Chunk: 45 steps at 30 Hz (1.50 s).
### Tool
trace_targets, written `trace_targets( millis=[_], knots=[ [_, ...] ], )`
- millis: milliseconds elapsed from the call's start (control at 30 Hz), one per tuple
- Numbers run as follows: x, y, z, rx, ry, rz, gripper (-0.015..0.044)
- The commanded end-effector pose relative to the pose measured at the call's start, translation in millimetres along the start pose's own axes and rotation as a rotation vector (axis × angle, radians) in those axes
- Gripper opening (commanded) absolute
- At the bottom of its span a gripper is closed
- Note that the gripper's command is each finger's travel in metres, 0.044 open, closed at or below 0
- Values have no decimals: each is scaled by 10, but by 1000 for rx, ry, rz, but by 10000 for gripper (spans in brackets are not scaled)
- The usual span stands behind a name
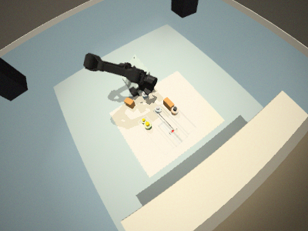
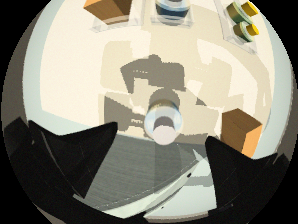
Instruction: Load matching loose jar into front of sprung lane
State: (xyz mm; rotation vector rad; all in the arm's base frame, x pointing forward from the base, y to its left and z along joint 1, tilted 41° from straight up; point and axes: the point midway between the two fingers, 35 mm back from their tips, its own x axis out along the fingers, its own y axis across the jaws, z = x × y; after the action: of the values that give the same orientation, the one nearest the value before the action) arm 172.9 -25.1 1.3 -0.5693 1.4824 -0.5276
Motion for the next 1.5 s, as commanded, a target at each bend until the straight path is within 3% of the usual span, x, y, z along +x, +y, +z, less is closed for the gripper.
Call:
trace_targets(
  millis=[0, 733, 1067, 1233, 1400, 1467],
  knots=[
    [61, 2, -6, -9, 3, -6, 440],
    [383, -5, -11, -9, 3, -8, 440],
    [383, -5, -11, -9, 3, -8, 178],
    [383, -5, -11, -9, 3, -8, 144],
    [273, 20, 9, -10, 1, -1, 13],
    [181, 38, 18, -11, 0, 3, 0]
  ],
)
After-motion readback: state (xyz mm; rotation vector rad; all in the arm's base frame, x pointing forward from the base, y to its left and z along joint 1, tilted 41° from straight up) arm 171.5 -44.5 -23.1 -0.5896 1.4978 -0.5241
